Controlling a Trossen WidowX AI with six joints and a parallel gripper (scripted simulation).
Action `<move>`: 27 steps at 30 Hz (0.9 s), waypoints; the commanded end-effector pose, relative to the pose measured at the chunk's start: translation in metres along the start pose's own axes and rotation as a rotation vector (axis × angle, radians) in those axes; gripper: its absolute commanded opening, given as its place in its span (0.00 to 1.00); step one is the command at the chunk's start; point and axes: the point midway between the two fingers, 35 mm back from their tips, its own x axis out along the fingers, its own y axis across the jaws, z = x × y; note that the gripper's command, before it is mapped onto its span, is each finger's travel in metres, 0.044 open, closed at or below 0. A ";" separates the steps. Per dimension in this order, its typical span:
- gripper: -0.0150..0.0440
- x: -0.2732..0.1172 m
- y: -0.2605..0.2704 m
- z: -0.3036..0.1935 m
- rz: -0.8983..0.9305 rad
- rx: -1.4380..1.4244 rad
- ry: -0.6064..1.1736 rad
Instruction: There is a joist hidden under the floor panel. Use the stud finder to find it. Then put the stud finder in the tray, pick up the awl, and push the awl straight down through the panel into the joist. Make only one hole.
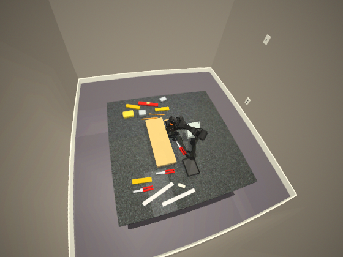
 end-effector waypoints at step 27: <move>0.25 0.000 -0.001 0.003 0.000 0.007 0.200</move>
